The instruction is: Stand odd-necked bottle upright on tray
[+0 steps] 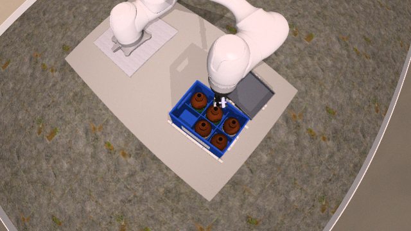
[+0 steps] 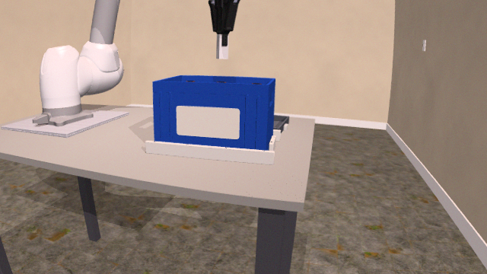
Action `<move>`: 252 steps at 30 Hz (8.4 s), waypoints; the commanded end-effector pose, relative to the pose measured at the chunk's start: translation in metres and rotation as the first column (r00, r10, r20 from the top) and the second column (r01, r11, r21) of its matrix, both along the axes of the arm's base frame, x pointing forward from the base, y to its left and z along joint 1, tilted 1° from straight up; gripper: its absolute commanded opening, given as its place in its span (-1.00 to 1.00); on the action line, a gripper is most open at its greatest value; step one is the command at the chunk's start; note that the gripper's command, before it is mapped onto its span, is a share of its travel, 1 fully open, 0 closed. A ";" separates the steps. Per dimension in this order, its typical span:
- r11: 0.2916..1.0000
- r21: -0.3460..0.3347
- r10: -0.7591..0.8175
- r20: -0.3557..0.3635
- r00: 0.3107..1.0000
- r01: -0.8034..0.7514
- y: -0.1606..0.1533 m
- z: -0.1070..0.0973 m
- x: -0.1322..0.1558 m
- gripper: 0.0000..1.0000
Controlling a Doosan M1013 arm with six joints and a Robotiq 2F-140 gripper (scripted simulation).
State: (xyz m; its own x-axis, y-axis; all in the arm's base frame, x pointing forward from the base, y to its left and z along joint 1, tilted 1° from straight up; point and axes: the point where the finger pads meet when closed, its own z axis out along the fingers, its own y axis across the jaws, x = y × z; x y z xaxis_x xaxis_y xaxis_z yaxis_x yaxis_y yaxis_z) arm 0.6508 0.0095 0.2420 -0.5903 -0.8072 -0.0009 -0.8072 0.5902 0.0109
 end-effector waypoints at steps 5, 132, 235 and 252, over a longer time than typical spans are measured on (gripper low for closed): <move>1.000 0.000 0.000 0.000 1.000 0.000 0.000 0.000 0.000 -1.00; 1.000 0.000 0.000 0.000 1.000 0.000 -0.073 -0.045 0.102 -0.24; 1.000 0.000 0.000 0.000 1.000 0.000 -0.072 -0.087 0.102 -0.24; 1.000 0.000 0.000 0.000 1.000 0.000 -0.072 -0.087 0.102 -0.24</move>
State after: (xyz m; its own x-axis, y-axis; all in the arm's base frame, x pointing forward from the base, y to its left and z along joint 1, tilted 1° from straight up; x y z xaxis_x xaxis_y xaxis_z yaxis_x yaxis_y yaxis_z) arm 0.7524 -0.0630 0.1552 -0.5903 -0.8072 -0.0009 -0.8071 0.5902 0.0110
